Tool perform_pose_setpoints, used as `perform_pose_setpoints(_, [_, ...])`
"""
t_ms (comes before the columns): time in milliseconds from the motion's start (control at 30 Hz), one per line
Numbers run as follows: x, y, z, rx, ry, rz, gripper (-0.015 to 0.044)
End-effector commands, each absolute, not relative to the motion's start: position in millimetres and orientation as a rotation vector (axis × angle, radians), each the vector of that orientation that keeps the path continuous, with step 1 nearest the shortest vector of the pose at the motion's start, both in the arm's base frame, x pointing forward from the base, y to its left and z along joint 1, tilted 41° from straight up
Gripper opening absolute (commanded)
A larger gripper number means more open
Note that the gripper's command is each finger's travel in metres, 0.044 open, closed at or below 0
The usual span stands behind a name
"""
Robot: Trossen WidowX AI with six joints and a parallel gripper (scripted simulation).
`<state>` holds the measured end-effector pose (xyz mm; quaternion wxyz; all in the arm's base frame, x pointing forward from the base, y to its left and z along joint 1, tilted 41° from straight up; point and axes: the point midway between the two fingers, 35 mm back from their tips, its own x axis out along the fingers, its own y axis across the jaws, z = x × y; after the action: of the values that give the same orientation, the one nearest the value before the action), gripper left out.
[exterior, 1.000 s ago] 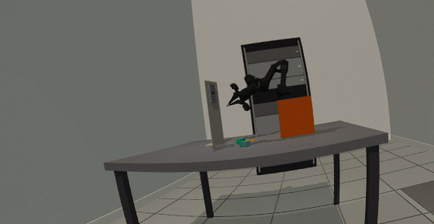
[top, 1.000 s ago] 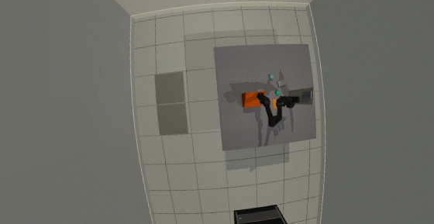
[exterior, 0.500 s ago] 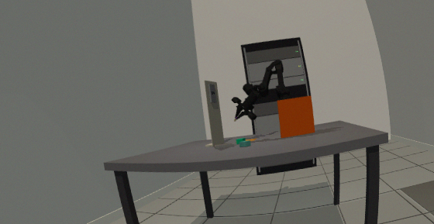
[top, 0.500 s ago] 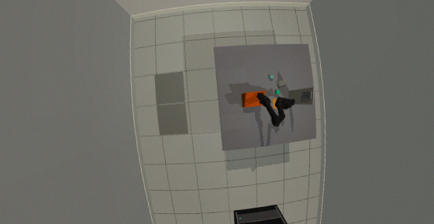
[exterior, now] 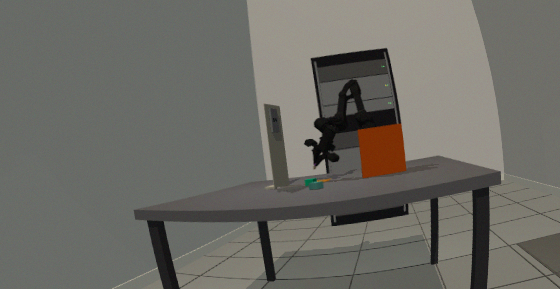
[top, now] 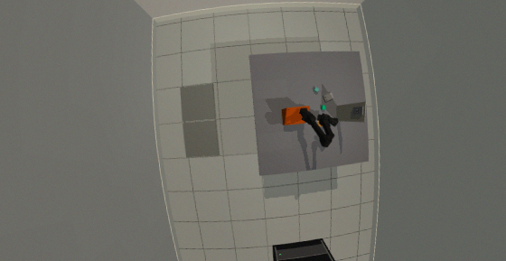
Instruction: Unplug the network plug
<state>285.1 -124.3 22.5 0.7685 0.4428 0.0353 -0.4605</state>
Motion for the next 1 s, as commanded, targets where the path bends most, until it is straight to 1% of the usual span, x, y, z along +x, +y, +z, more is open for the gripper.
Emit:
perform_pose_setpoints(0, [284, -126, 21, 0.966, 0.072, -1.009, 0.0])
perform_pose_setpoints(967, [288, -141, 4, 0.966, 0.074, -1.011, 0.0])
